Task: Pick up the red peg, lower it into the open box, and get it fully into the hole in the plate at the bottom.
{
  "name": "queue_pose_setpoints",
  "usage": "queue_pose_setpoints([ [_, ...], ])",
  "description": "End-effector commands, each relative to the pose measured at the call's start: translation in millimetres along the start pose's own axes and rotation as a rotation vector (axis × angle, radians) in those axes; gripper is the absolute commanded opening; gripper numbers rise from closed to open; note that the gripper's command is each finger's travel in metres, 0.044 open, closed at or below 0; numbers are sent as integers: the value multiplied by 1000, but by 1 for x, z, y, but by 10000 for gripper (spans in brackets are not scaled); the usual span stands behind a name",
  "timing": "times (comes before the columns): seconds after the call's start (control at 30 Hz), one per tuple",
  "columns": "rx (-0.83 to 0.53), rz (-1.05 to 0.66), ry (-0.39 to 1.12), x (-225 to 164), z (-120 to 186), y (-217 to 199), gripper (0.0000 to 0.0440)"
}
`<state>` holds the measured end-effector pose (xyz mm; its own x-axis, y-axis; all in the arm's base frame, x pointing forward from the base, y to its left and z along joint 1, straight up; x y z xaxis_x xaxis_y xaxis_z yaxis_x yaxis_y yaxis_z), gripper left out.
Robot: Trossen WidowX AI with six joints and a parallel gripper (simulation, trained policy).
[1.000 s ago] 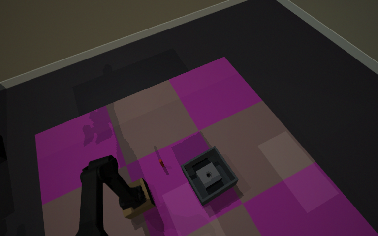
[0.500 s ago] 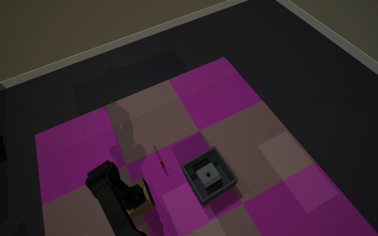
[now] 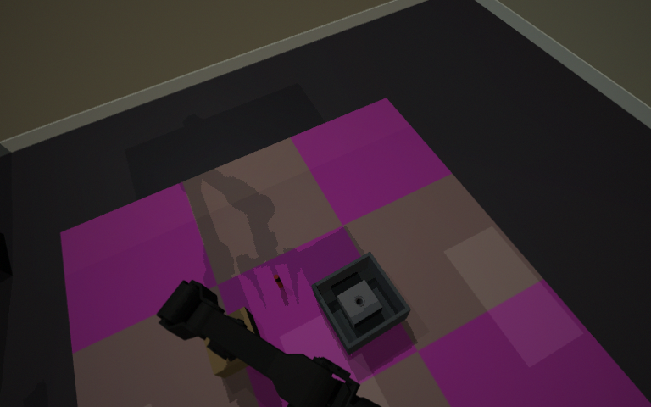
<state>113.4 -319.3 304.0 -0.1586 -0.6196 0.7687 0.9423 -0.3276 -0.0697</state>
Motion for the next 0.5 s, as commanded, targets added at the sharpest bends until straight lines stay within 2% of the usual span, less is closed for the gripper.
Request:
queue_pose_setpoints([
  [0.0, 53, 88, 61, -27, 16, 25, 440],
  [0.47, 250, 396, 213, -118, 95, 80, 440],
])
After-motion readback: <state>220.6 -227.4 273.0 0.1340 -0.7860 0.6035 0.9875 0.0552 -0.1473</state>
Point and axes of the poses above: the point midway between the two fingers, 35 mm back from their tips, its own z axis back along the fingers, its own y axis across the jaws, x = y × z, the point moved 9 cm from there along z, back along the fingers, and after that the axes turned 1 degree about -z, right-handed, at the moved point
